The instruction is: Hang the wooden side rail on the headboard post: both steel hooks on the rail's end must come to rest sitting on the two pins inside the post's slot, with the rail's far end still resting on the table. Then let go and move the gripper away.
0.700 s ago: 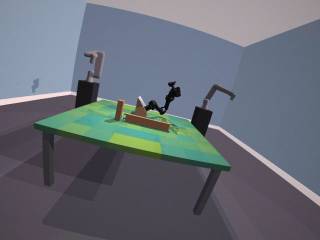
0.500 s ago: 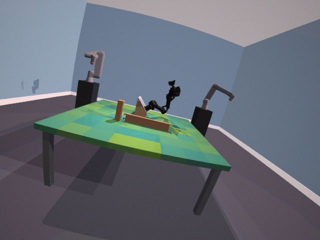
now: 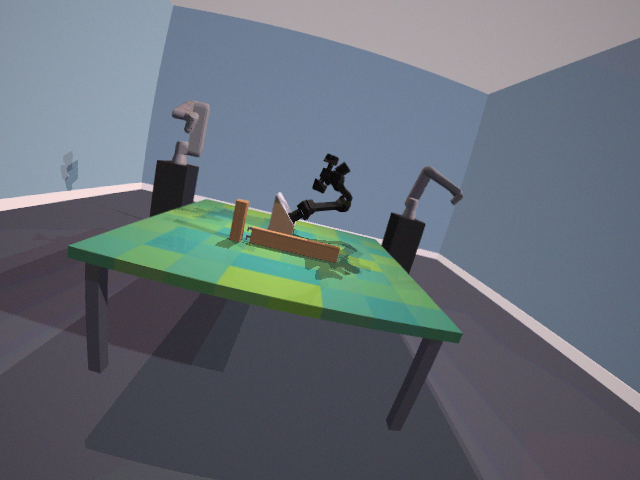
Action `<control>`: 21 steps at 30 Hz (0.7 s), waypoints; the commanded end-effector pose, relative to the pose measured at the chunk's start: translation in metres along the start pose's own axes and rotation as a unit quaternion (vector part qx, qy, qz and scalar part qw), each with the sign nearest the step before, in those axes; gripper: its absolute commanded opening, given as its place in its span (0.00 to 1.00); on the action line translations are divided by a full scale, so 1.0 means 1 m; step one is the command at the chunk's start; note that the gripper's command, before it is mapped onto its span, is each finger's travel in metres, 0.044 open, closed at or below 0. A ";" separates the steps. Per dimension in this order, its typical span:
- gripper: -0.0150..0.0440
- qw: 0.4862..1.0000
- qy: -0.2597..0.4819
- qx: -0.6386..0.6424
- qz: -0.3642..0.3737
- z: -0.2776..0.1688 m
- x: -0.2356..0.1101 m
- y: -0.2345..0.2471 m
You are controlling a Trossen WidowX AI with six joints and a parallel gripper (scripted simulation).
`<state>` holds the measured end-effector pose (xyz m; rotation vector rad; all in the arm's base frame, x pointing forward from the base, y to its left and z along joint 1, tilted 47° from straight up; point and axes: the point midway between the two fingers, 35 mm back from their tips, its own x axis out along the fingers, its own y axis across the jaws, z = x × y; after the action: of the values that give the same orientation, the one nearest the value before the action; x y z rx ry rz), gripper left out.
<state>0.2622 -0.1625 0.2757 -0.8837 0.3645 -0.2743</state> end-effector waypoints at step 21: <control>1.00 0.748 -0.257 -0.463 0.399 -0.152 0.090 0.219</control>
<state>0.3038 -0.1820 0.0571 -1.5291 0.5285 0.7729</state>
